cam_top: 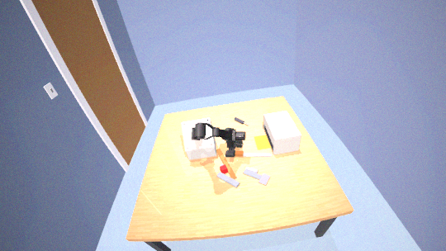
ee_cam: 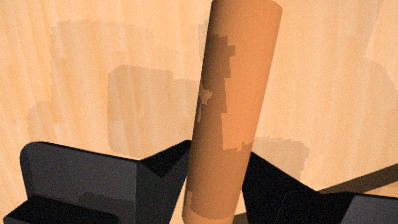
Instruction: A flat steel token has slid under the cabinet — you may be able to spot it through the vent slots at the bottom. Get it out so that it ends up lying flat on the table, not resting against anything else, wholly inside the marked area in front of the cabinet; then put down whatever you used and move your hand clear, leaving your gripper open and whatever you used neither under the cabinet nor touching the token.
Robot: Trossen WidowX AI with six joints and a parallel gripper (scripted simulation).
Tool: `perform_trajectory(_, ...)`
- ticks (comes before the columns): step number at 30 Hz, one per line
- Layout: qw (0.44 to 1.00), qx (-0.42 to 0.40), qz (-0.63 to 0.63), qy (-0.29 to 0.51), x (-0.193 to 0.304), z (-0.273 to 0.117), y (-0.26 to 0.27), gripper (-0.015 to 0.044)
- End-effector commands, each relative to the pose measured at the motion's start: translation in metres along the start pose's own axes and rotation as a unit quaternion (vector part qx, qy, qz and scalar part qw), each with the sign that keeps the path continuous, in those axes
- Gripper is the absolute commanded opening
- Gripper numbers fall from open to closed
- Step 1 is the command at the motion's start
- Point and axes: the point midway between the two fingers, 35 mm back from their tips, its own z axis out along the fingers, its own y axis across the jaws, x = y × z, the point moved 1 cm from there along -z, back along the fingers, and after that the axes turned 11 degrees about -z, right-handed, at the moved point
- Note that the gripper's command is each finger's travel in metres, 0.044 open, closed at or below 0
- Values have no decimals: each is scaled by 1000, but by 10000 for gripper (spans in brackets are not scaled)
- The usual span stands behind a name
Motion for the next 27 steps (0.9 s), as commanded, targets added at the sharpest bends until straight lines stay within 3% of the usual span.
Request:
perform_trajectory(1,1000,1,19,-1,0,0,0,0)
perform_trajectory(27,993,1,121,0,0,-1,-1,0)
